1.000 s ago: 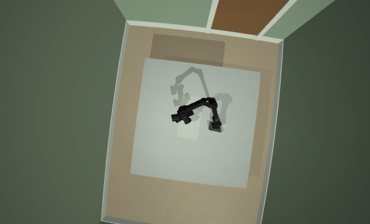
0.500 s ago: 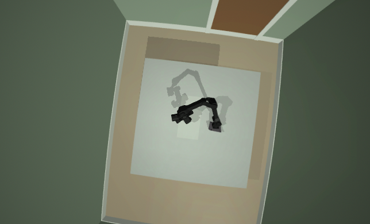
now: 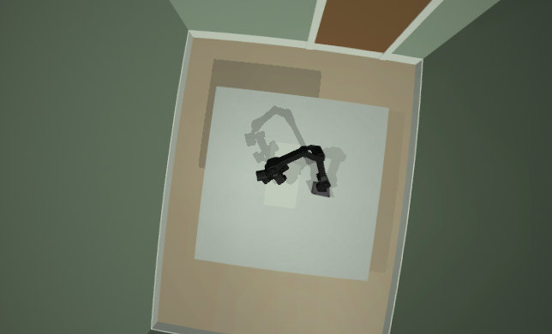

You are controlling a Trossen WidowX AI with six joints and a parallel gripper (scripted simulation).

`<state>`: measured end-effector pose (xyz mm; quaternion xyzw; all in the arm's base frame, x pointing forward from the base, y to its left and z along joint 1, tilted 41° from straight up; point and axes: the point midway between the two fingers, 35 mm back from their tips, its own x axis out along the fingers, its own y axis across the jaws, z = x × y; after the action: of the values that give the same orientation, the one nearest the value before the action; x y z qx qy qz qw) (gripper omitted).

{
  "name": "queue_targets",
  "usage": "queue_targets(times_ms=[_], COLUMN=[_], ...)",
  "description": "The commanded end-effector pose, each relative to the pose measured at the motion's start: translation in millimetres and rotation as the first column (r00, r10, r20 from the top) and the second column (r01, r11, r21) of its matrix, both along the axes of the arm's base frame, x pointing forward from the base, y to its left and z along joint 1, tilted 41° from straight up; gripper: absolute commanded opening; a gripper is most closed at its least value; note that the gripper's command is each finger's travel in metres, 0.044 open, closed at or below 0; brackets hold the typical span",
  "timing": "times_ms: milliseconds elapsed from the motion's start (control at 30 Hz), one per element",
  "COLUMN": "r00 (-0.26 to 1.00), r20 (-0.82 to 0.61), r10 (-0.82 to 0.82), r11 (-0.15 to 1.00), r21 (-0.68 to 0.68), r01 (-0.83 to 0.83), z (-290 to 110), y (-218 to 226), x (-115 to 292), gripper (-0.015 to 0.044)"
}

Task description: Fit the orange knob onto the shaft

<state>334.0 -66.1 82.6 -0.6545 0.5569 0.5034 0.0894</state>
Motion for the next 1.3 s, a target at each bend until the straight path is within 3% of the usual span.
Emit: queue_targets(times_ms=[0,133,1267], r00=[0.997,0.981,0.981], r20=[-0.044,-0.121,-0.121], r10=[0.06,0.154,0.154], r11=[0.998,0.988,0.988], r21=[0.012,0.035,0.035], r01=[-0.06,-0.151,-0.151], z=[1.9,1.8,-0.1], y=[2.1,2.1,1.8], x=[1.4,3.0,2.3], gripper=[0.0,0.0,0.0])
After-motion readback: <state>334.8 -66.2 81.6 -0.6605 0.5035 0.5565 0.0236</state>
